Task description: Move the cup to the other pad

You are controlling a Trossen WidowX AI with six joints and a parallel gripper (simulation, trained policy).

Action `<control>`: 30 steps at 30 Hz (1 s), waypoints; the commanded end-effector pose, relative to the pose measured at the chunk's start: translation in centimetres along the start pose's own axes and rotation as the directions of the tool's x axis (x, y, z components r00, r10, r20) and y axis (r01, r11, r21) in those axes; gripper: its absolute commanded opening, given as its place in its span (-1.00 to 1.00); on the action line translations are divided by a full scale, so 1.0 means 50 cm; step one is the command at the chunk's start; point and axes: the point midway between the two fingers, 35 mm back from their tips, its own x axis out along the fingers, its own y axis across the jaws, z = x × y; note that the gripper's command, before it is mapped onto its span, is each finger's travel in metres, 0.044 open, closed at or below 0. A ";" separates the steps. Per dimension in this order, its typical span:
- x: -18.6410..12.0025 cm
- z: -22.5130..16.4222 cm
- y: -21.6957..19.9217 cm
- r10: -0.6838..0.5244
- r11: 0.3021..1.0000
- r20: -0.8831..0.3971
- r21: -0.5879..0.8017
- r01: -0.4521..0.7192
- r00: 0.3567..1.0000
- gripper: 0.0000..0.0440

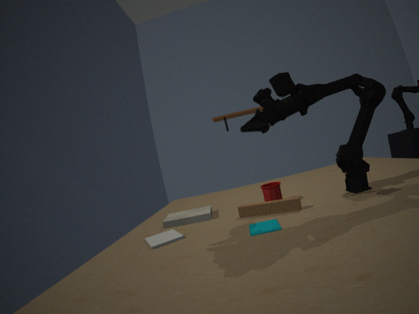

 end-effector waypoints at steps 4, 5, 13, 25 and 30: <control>0.007 -0.013 0.013 0.014 1.000 -0.094 0.028 -0.011 0.996 -0.67; 0.008 -0.015 0.015 0.015 0.999 -0.109 0.033 -0.012 0.994 -0.67; 0.012 -0.033 0.028 0.023 0.998 -0.237 0.062 -0.008 0.971 -0.63; 0.013 -0.066 0.036 0.014 0.997 -0.426 0.073 0.019 0.905 -0.57; 0.012 -0.082 0.036 0.003 0.997 -0.501 0.064 0.034 0.866 -0.55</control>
